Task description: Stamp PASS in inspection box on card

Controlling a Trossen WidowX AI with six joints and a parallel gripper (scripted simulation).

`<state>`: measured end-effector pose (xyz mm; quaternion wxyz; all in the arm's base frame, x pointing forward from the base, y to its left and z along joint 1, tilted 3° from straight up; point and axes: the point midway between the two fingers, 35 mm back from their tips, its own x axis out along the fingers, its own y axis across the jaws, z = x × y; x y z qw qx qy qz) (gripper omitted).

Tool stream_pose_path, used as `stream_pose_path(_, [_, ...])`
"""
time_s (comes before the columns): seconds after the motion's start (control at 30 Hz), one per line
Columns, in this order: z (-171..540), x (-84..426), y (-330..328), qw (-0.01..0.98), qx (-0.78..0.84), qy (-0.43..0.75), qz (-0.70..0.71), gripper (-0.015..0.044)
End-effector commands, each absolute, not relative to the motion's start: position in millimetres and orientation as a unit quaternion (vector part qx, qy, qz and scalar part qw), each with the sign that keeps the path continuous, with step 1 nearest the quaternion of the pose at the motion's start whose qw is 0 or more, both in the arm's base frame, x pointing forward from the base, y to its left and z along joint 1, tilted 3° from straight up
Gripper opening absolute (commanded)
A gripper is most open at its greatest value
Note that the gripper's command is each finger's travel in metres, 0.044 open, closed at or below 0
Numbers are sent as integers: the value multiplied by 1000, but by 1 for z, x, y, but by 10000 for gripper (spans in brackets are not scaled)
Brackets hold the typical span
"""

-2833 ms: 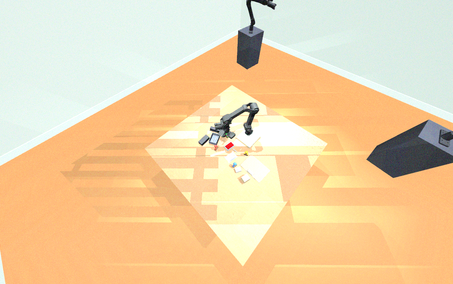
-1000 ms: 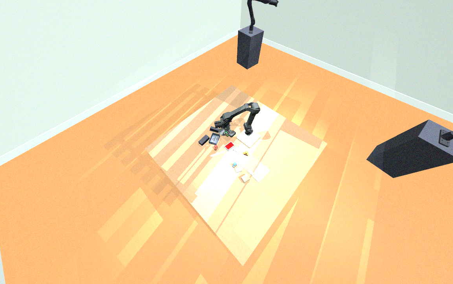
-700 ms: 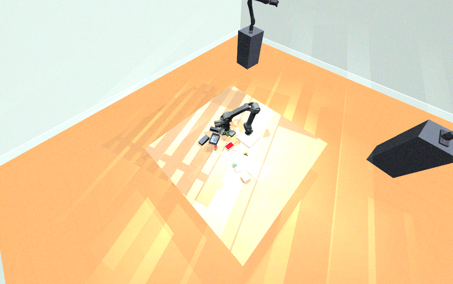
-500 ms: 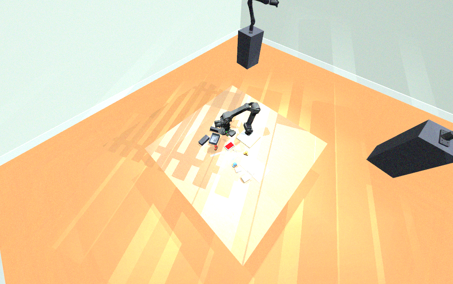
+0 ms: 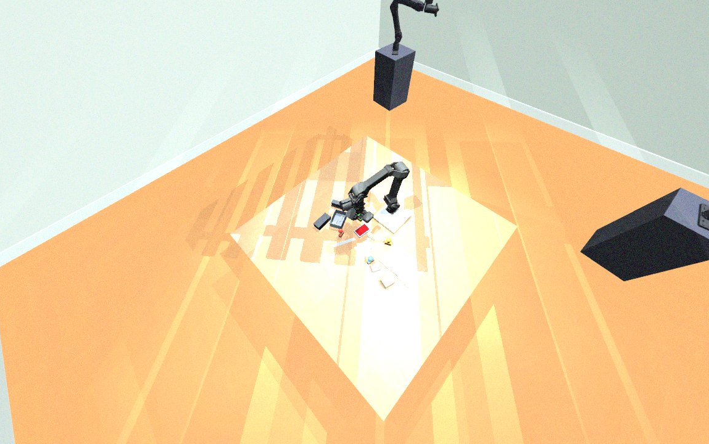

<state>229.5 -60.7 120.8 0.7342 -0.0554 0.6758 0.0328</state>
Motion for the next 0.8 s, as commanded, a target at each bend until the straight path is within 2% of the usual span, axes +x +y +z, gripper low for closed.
stream_pose_path(0.0, [122, 236, -46, 734, -53, 677, 30, 0])
stream_pose_path(0.3, [123, 246, -13, 734, -52, 676, 31, 0])
stream_pose_path(0.77, [116, 247, -12, 734, -53, 676, 31, 0])
